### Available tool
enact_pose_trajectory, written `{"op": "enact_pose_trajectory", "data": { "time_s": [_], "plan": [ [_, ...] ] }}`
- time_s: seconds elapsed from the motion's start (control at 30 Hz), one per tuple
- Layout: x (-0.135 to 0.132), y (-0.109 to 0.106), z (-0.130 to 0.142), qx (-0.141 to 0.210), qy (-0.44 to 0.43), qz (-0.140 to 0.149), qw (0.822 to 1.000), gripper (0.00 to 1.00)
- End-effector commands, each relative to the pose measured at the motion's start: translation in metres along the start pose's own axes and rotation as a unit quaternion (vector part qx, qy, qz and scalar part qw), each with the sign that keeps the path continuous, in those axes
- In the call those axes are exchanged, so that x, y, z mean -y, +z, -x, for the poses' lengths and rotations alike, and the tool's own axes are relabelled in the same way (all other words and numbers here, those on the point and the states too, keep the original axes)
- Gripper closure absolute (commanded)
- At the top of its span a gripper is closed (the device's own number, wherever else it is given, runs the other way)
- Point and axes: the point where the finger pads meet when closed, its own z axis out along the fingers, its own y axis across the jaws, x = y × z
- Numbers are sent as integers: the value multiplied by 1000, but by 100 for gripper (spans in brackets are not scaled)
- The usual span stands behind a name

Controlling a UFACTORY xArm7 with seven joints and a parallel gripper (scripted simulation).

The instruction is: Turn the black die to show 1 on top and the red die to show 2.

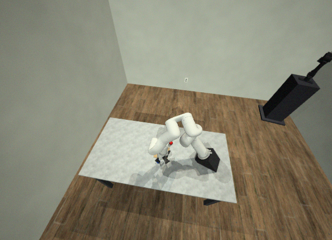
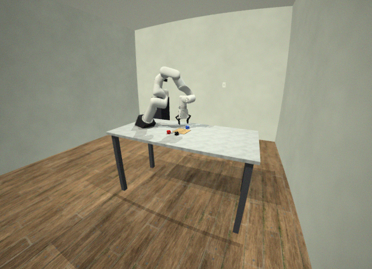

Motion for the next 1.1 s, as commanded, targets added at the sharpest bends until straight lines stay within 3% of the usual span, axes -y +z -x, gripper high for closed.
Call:
{"op": "enact_pose_trajectory", "data": {
  "time_s": [0.0, 1.07],
  "plan": [
    [-32, 2, -7, 8, 2, -15, 1000, 0],
    [-42, 3, -10, 8, 2, -15, 1000, 0]
  ]
}}
